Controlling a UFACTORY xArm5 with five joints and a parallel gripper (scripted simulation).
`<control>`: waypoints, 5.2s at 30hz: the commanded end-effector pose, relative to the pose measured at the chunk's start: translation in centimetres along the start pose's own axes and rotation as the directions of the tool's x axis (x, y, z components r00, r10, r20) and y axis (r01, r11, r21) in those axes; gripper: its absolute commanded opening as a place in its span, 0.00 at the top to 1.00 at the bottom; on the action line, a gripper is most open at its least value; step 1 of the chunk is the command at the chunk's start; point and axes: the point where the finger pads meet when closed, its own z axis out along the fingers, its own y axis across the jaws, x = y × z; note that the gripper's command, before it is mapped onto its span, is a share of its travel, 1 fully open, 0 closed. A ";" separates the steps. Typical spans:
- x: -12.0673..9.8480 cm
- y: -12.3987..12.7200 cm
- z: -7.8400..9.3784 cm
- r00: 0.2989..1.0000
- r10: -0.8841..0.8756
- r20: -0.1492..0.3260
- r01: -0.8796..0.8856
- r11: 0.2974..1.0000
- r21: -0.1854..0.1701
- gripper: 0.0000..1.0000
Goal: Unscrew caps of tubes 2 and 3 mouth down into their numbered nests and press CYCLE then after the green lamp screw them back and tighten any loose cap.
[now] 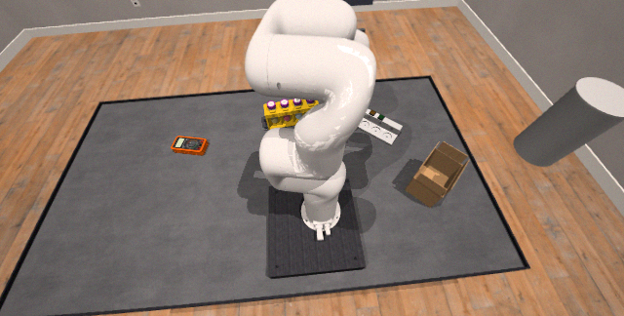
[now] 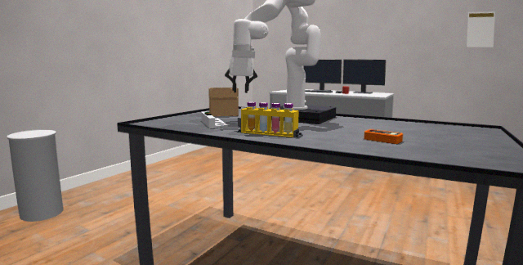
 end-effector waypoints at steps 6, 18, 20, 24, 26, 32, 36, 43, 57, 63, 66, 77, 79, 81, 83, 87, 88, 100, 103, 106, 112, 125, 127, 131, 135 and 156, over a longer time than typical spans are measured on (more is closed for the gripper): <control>0.1 0.1 -0.1 0.991 -0.129 -0.021 0.129 0.991 0.015 0.54; 0.1 0.1 -0.1 0.956 -0.292 -0.020 0.292 0.956 0.018 0.54; 0.1 0.1 -0.1 0.946 -0.323 -0.019 0.324 0.946 0.018 0.54; 0.1 0.1 -0.1 0.922 -0.386 -0.019 0.386 0.922 0.019 0.54; 0.1 0.1 -0.1 0.909 -0.416 -0.019 0.416 0.909 0.019 0.54; 0.1 0.1 -0.1 0.879 -0.476 -0.018 0.476 0.879 0.020 0.54; 0.1 0.1 -0.1 0.846 -0.533 -0.018 0.534 0.846 0.021 0.54; 0.1 0.1 -0.1 0.778 -0.628 -0.017 0.628 0.778 0.023 0.54; 0.1 0.1 -0.1 0.638 -0.770 -0.017 0.770 0.637 0.027 0.54; 0.1 0.1 -0.1 0.558 -0.830 -0.017 0.830 0.557 0.028 0.54; 0.1 0.1 -0.1 0.544 -0.839 -0.017 0.839 0.543 0.028 0.54; 2.0 -1.5 -0.2 0.730 -0.684 -0.010 0.684 0.729 0.032 0.54; 2.8 -2.2 -0.2 0.787 -0.617 -0.007 0.617 0.786 0.033 0.54; 3.6 -2.9 -0.2 0.846 -0.533 -0.004 0.532 0.846 0.033 0.54; 3.6 -2.9 -0.2 0.846 -0.533 -0.004 0.532 0.846 0.033 0.54; 5.8 -4.7 -0.2 0.960 -0.279 0.006 0.279 0.960 0.033 0.54; 6.4 -5.2 -0.2 0.974 -0.226 0.007 0.226 0.974 0.033 0.54; 12.8 -10.5 -0.3 0.976 -0.216 0.007 0.216 0.976 0.033 0.54; 14.7 -12.1 -0.3 0.976 -0.216 0.006 0.216 0.976 0.034 0.54; 14.7 -12.2 -0.3 0.976 -0.216 0.006 0.216 0.976 0.034 0.54; 14.7 -12.2 0.9 0.976 -0.216 0.006 0.216 0.976 0.034 0.54; 14.7 -12.3 3.3 0.976 -0.216 0.006 0.216 0.976 0.034 0.54; 14.7 -12.3 3.3 0.976 -0.216 0.006 0.216 0.976 0.034 0.54; 14.7 -12.3 3.5 0.976 -0.216 0.006 0.216 0.976 0.034 0.54; 14.7 -12.3 3.6 0.976 -0.216 0.006 0.216 0.976 0.034 0.54; 14.6 -12.3 4.3 0.976 -0.216 0.006 0.216 0.976 0.034 1.00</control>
